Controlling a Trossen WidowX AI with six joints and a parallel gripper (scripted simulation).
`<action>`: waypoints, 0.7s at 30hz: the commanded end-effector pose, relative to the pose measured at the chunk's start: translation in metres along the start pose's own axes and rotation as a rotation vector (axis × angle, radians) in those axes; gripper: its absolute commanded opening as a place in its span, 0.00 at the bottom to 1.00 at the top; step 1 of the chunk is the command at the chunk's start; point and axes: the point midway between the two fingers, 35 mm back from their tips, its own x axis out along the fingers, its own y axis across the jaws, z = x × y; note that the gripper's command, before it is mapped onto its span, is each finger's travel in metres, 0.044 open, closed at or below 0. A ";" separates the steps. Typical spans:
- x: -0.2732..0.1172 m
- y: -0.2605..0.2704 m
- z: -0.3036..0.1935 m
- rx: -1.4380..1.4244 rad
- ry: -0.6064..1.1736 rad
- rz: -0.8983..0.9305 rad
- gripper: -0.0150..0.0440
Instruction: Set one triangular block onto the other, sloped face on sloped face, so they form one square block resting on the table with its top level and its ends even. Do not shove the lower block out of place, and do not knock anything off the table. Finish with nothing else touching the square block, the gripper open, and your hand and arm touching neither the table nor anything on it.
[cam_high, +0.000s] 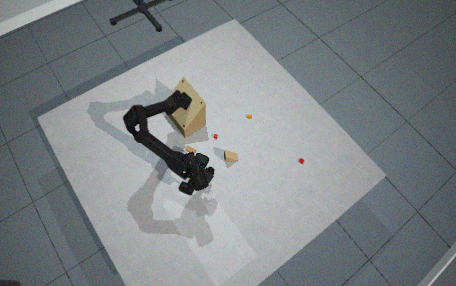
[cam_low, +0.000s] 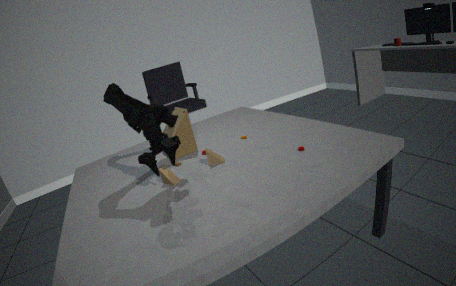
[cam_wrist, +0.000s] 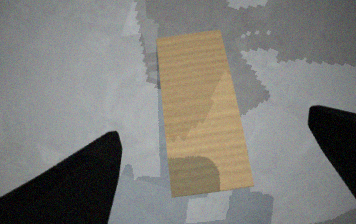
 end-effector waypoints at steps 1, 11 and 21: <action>0.009 0.003 0.000 -0.010 0.003 0.007 1.00; 0.025 0.003 -0.003 -0.010 0.004 0.005 1.00; 0.041 0.004 -0.007 -0.011 0.006 0.002 1.00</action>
